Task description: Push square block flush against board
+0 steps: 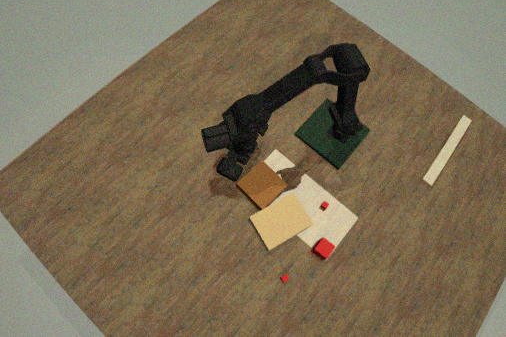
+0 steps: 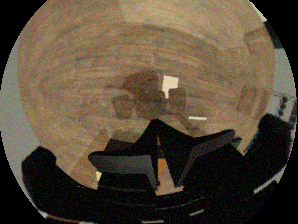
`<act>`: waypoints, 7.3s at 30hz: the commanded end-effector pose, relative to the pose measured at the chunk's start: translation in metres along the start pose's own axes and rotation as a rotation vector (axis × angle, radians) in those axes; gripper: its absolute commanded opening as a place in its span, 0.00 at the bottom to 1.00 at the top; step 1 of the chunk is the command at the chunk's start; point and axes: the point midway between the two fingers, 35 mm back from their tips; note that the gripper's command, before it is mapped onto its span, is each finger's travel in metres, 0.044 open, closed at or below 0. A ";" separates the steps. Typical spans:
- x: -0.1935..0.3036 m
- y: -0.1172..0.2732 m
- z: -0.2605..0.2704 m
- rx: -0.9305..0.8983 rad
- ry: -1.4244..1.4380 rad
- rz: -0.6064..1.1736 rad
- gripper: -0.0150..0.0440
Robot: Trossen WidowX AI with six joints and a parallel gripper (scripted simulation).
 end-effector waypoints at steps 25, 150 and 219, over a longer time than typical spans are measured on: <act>0.021 0.054 -0.018 -0.004 -0.194 0.003 0.25; 0.050 0.055 0.017 -0.010 -0.077 0.003 0.25; 0.128 0.003 0.098 -0.019 1.071 0.004 0.25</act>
Point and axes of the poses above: the point midway between the two fingers, 35 mm back from their tips, its own y axis back along the fingers, its own z axis across the jaws, x = y × z, and after that the axes turned 12 degrees about -y, right-handed
